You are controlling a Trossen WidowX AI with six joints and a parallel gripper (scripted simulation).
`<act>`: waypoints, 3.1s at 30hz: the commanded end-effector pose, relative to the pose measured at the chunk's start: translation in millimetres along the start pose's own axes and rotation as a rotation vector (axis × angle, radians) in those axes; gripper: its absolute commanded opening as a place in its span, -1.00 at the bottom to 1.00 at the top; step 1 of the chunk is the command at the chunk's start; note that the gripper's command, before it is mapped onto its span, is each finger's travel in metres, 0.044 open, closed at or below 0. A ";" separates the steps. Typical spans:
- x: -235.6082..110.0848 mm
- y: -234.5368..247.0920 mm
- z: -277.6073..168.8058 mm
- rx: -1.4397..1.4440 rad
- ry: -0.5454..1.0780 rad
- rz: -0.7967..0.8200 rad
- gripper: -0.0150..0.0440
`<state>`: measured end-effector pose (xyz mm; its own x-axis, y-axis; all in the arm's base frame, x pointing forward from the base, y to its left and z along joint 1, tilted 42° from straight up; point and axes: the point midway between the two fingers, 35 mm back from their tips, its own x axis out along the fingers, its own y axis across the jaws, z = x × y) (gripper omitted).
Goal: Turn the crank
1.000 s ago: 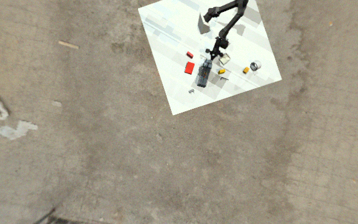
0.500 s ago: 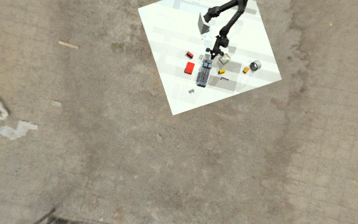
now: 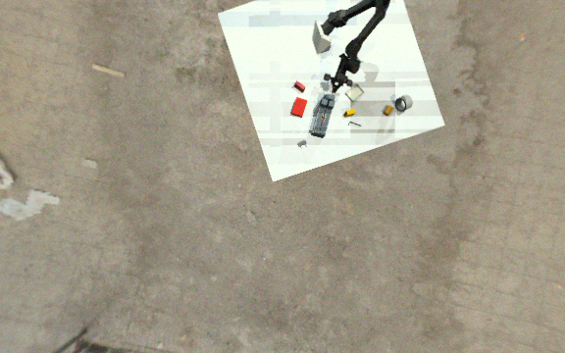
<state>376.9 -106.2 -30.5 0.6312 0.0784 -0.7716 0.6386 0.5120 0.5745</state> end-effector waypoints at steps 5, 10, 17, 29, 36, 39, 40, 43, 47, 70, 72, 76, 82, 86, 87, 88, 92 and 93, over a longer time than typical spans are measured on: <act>-5.4 -10.3 4.9 0.006 -0.010 -0.008 -0.49; -5.9 -13.7 5.2 0.006 -0.010 -0.008 -0.49; -6.3 -17.2 5.5 0.006 -0.010 -0.008 -0.49; -6.3 -21.3 5.4 0.006 -0.010 -0.008 -0.49; -6.0 -22.8 5.0 0.006 -0.010 -0.009 -0.49; -5.9 -23.3 4.9 0.006 -0.010 -0.009 -0.49; -5.8 -23.5 4.8 0.006 -0.010 -0.009 -0.49; -5.7 -24.0 4.7 0.006 -0.010 -0.009 -0.49; -5.5 -24.6 4.5 0.006 -0.010 -0.009 -0.49; -4.8 -27.5 3.9 0.005 -0.010 -0.009 -0.49; -4.8 -27.7 3.8 0.005 -0.010 -0.009 -0.49; -4.6 -28.1 3.7 0.005 -0.010 -0.009 -0.49; -4.5 -28.7 3.6 0.005 -0.010 -0.009 -0.49; -4.3 -29.1 3.5 0.005 -0.010 -0.009 -0.49; -4.3 -29.2 3.4 0.005 -0.010 -0.009 -0.49; -4.3 -29.3 3.4 0.005 -0.010 -0.009 -0.49; -4.2 -29.7 3.3 0.005 -0.010 -0.009 -0.49; -4.1 -29.8 3.3 0.005 -0.010 -0.009 -0.49</act>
<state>362.8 -119.9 -38.3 0.6427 0.0803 -0.7619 0.6274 0.5156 0.5835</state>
